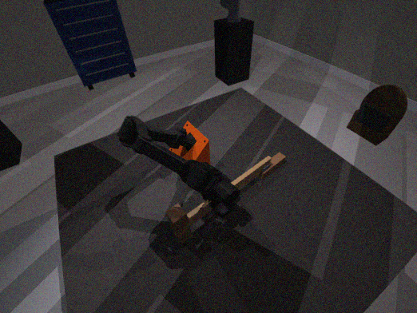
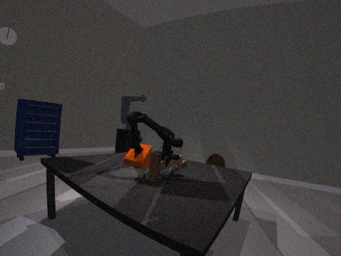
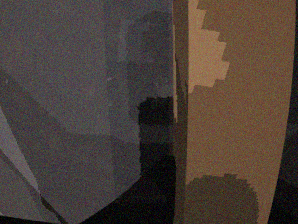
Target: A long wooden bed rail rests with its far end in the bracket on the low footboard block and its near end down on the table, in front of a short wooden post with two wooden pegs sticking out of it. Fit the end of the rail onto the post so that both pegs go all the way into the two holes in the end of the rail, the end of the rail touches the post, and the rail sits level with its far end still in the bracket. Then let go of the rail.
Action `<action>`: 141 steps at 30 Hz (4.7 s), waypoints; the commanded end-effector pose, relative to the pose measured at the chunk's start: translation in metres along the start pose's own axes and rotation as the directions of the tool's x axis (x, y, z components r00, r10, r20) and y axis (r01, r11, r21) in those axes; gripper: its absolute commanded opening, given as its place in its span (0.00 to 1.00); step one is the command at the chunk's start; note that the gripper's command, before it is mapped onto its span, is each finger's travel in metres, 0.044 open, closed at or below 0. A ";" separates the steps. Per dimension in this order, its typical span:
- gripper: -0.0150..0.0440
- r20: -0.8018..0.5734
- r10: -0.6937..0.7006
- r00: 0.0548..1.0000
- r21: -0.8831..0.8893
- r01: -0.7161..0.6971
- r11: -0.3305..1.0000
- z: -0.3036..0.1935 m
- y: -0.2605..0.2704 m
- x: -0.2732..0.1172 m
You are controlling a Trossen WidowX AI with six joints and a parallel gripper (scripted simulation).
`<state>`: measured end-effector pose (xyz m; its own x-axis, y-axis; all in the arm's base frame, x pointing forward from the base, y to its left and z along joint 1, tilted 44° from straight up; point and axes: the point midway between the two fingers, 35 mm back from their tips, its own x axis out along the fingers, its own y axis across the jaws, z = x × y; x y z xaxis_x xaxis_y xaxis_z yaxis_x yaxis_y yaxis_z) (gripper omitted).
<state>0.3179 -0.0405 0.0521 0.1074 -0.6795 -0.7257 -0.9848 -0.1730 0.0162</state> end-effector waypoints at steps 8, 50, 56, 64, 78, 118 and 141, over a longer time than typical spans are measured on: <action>0.25 -0.002 -0.010 1.000 -0.004 0.010 1.000 0.003 -0.001 -0.001; 0.25 -0.002 -0.010 1.000 -0.004 0.010 1.000 0.004 -0.001 -0.003; 0.25 -0.002 -0.010 1.000 -0.004 0.010 1.000 0.004 -0.001 -0.002; 0.25 -0.002 -0.010 1.000 -0.004 0.010 1.000 0.004 -0.001 -0.001; 0.25 -0.002 -0.010 1.000 -0.004 0.010 1.000 0.002 -0.001 0.000; 0.25 -0.002 -0.011 1.000 -0.004 0.010 1.000 -0.007 -0.001 -0.005; 0.25 -0.003 -0.011 1.000 -0.004 0.011 1.000 -0.011 -0.001 -0.007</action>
<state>0.3186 -0.0428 0.0572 0.1062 -0.6750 -0.7301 -0.9844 -0.1751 0.0187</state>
